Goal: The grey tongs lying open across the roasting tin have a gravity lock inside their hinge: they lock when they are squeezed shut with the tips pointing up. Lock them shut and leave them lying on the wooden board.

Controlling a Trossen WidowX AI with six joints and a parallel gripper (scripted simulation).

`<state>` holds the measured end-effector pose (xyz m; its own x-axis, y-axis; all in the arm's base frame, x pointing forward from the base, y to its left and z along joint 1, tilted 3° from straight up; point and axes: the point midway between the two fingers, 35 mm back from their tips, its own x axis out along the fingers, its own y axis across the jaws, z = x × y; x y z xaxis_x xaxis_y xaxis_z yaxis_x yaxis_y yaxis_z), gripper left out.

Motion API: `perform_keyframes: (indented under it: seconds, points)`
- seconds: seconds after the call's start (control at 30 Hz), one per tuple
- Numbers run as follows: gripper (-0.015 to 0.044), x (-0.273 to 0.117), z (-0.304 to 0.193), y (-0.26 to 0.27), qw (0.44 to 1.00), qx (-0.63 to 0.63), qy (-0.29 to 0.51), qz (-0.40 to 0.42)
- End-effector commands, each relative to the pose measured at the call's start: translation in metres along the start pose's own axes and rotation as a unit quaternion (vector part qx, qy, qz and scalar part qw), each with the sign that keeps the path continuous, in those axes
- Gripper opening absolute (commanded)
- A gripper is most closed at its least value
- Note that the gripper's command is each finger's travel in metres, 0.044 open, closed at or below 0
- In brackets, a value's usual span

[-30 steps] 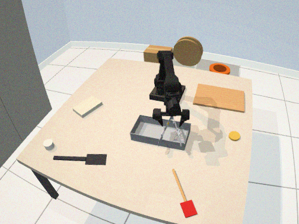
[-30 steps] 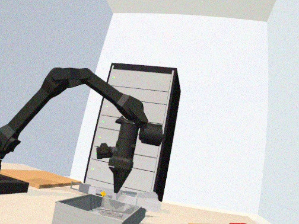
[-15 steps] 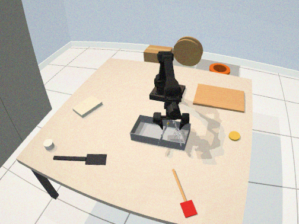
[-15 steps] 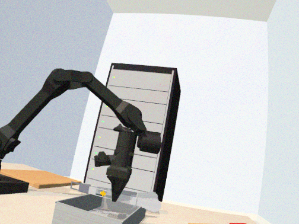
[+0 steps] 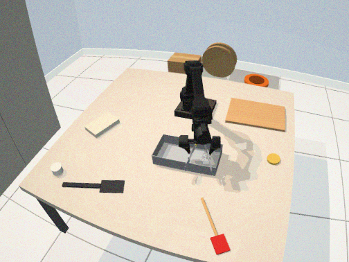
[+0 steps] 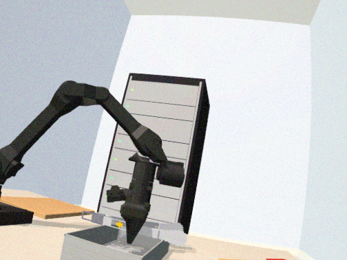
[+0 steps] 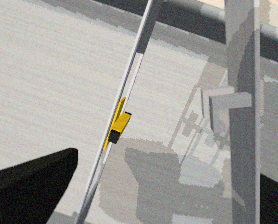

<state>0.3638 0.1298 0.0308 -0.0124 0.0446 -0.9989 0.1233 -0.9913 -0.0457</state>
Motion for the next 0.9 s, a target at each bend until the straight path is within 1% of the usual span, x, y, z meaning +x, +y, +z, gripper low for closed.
perform_keyframes:
  seconds: [0.0,0.03,0.13,0.87]
  points:
    - [0.044,0.0061,0.0022,-0.0003,1.0,0.003,-0.003,-0.002]
    - [0.044,0.0064,0.0022,-0.0003,1.0,0.003,-0.003,-0.002]
    - [0.0361,0.0027,0.0007,0.0001,1.0,0.0,-0.001,0.0]
    - [0.0215,0.0027,0.0007,0.0001,1.0,0.0,-0.001,0.0]
